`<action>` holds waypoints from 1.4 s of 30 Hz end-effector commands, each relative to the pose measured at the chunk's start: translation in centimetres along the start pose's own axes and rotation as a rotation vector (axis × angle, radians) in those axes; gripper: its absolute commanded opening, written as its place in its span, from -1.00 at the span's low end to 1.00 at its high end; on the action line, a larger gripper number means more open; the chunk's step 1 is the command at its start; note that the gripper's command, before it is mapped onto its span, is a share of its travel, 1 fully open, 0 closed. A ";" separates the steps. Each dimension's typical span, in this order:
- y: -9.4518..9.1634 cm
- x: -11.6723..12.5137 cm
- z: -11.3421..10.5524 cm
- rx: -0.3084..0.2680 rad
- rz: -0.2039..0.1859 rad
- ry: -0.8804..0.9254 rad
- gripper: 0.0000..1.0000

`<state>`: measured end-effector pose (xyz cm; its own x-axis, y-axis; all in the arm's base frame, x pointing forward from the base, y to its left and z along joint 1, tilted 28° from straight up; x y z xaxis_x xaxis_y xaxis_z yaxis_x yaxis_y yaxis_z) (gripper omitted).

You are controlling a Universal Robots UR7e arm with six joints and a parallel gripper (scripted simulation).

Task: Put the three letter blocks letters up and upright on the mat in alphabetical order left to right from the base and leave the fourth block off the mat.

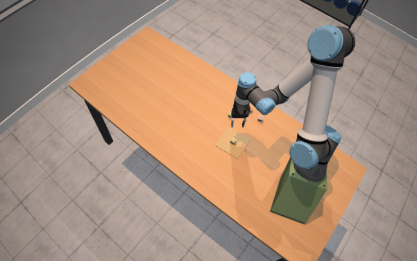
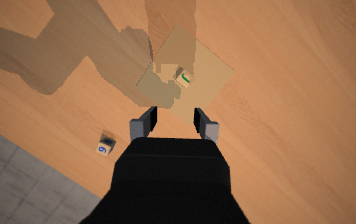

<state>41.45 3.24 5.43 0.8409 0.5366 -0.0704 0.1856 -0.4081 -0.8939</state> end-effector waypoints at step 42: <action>0.2 -0.8 -7.8 0.001 -0.006 0.992 1.00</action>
<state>44.29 -2.16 8.20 0.9295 -0.2217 0.2949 0.1870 -0.4059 -0.8946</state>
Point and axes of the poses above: the point where the finger pads meet when closed, its own y axis out along the fingers, its own x axis across the jaws, z = x × y, the point moved 6 cm from there along -y, back along the fingers, and after that the axes turned 14 degrees about y, right-handed, at the moved point
